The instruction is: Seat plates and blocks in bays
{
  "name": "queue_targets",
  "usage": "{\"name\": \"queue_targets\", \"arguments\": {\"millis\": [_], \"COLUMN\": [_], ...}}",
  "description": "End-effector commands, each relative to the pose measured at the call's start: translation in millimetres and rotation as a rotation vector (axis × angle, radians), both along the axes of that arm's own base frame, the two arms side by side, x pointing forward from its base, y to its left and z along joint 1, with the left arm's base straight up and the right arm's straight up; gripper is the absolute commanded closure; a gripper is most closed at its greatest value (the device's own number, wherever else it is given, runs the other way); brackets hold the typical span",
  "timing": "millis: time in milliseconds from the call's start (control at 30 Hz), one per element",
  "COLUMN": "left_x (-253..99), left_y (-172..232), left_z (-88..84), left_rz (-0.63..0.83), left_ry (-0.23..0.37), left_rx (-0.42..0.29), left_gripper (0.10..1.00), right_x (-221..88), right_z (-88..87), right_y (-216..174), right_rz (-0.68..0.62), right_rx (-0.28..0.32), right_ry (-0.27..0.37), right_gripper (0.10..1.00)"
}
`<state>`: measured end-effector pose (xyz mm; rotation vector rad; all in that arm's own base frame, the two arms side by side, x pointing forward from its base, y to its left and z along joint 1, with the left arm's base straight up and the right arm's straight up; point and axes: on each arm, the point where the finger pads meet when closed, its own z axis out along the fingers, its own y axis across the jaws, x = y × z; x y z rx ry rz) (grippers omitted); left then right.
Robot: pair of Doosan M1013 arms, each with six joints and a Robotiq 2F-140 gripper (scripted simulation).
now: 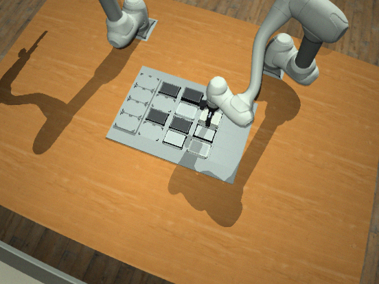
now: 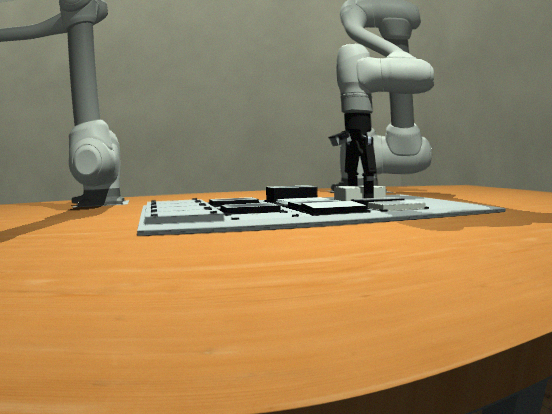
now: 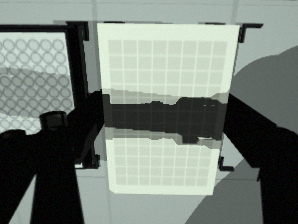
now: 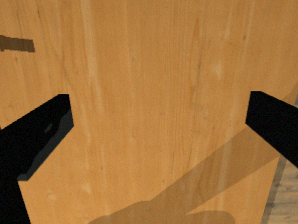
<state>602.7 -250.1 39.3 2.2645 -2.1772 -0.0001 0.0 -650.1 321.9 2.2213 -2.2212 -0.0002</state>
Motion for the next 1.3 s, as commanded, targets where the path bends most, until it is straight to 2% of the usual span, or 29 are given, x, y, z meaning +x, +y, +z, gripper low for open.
{"name": "queue_targets", "arguments": {"millis": [0,300,1267], "left_x": [1,1,1], "left_y": [0,0,0], "left_z": [0.9,0.9,36.9], "left_rz": [0.000,0.000,0.000], "left_ry": [-0.002,-0.002,-0.002], "left_rx": [0.000,0.000,0.000], "left_gripper": [0.400,0.400,0.400], "right_x": [0,0,0], "right_z": [0.9,0.9,0.9], "right_y": [0,0,0], "right_rz": [0.000,0.000,0.000], "right_rx": [-0.001,-0.001,-0.001], "right_ry": [0.000,0.000,0.000], "right_gripper": [0.098,0.098,0.098]}}
